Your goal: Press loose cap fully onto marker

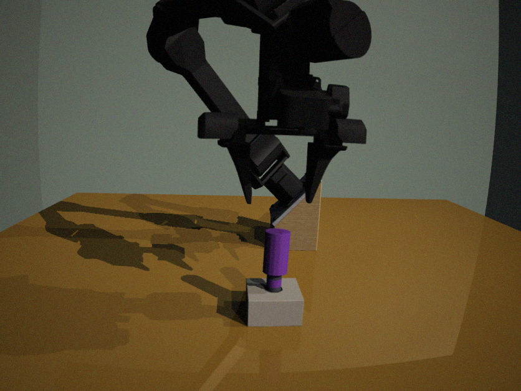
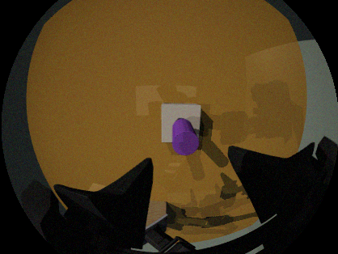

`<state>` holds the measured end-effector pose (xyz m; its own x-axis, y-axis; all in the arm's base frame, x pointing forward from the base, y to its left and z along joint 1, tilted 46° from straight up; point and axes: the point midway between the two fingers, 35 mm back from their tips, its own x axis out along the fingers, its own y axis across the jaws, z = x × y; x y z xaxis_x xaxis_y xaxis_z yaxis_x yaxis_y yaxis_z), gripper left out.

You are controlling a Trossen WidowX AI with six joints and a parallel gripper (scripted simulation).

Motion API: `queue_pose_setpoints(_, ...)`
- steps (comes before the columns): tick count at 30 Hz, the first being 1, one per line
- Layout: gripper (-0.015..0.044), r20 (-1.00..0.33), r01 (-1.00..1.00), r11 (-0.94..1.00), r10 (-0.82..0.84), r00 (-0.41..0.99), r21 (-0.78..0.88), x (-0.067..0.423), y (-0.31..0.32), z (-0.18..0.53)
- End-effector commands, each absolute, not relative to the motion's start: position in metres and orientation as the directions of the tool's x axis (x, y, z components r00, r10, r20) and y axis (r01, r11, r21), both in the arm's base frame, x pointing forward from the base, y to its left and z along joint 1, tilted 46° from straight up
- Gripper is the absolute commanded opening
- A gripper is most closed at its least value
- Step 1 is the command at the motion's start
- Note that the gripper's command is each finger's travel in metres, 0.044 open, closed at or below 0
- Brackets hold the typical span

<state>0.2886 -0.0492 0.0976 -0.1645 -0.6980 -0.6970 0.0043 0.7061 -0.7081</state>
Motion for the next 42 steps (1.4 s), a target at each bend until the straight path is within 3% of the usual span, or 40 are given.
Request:
queue_pose_setpoints(1,0.0230,-0.697,0.139,0.684,-0.696,-0.171,-0.716,0.285,-0.052,0.094)
queue_pose_setpoints(10,0.0000,-0.697,0.139,0.684,-0.696,-0.171,-0.716,0.285,-0.052,0.094)
queue_pose_setpoints(42,0.0000,-0.697,0.139,0.683,-0.697,-0.170,-0.717,0.281,-0.072,0.075)
